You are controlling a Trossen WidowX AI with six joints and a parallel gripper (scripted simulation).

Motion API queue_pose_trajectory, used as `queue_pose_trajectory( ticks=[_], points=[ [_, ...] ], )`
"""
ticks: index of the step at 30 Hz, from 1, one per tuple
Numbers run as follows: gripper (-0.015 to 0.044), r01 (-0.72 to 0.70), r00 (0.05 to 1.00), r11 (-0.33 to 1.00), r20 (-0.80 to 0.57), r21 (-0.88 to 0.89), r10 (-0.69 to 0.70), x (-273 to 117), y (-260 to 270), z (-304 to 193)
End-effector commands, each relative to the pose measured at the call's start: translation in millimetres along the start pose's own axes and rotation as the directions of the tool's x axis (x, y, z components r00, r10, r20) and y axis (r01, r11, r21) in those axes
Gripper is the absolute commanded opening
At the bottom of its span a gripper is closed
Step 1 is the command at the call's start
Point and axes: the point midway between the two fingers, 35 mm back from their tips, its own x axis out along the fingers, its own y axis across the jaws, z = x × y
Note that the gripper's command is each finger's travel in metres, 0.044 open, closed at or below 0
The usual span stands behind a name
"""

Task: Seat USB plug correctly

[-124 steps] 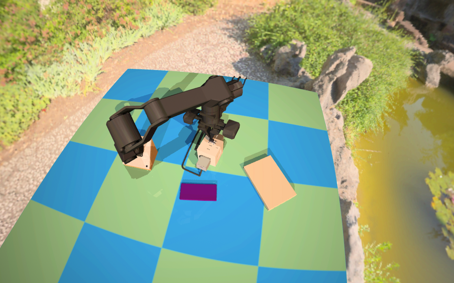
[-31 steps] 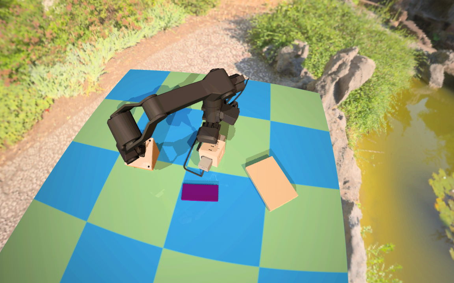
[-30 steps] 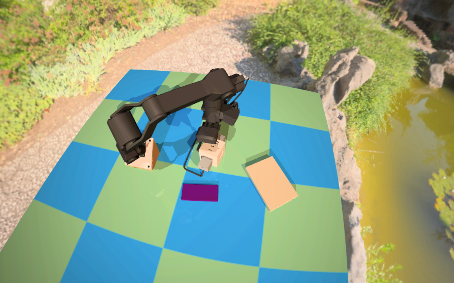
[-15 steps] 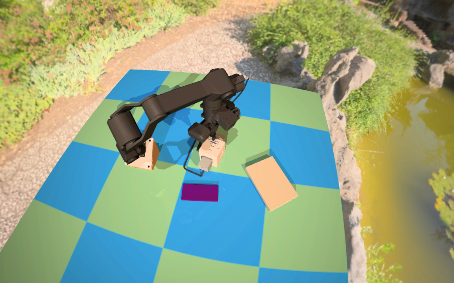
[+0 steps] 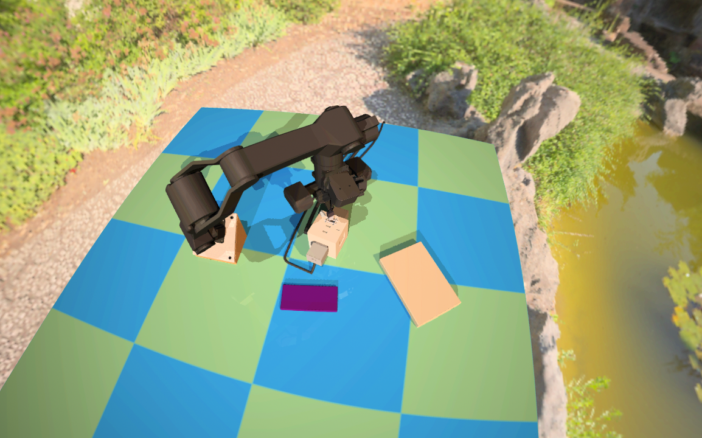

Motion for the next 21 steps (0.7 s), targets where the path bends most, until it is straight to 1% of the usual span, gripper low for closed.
queue_pose_trajectory(
  ticks=[1,11,21],
  points=[
    [0.0000,0.002,1.000,0.996,0.000,0.094,-0.002,0.4,-0.5,-0.3],
    [0.0000,0.002,1.000,0.937,0.000,0.348,-0.002,0.4,-0.5,-0.3],
    [0.0000,0.002,1.000,0.815,0.000,0.579,-0.002,0.4,-0.5,-0.3]
  ],
)
